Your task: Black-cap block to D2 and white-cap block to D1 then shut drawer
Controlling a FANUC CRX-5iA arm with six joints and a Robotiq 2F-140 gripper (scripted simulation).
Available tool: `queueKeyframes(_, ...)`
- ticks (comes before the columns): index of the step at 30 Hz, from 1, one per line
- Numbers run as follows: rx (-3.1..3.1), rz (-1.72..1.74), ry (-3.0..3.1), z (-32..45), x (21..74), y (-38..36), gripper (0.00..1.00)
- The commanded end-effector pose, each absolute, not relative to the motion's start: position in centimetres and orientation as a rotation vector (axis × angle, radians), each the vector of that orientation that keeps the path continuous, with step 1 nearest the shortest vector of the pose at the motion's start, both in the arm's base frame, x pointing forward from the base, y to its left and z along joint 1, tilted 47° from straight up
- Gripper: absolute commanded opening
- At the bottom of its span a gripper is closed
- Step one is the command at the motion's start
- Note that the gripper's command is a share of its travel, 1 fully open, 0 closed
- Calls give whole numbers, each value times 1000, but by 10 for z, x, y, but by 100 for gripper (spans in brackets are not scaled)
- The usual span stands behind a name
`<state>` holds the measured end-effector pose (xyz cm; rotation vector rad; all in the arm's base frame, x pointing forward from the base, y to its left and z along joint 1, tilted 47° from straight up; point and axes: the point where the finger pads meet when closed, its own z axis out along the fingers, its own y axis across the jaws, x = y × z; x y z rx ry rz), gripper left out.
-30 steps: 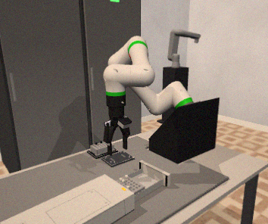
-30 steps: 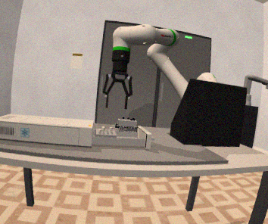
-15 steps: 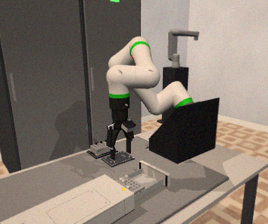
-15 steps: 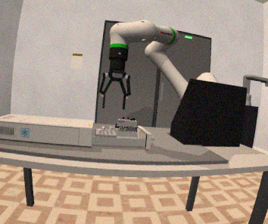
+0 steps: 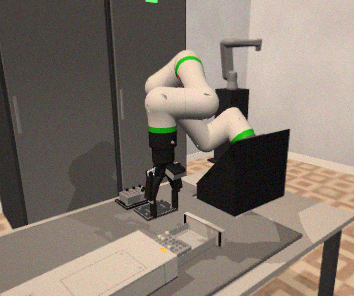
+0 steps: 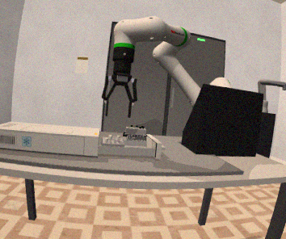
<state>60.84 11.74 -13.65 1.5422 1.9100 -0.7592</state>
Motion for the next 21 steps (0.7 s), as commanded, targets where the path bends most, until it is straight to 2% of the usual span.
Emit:
queueKeyframes(1, 1541, -757, 1910, -143, 611, 126, 66)
queueKeyframes(21, 1541, -757, 1910, -175, 619, 157, 66)
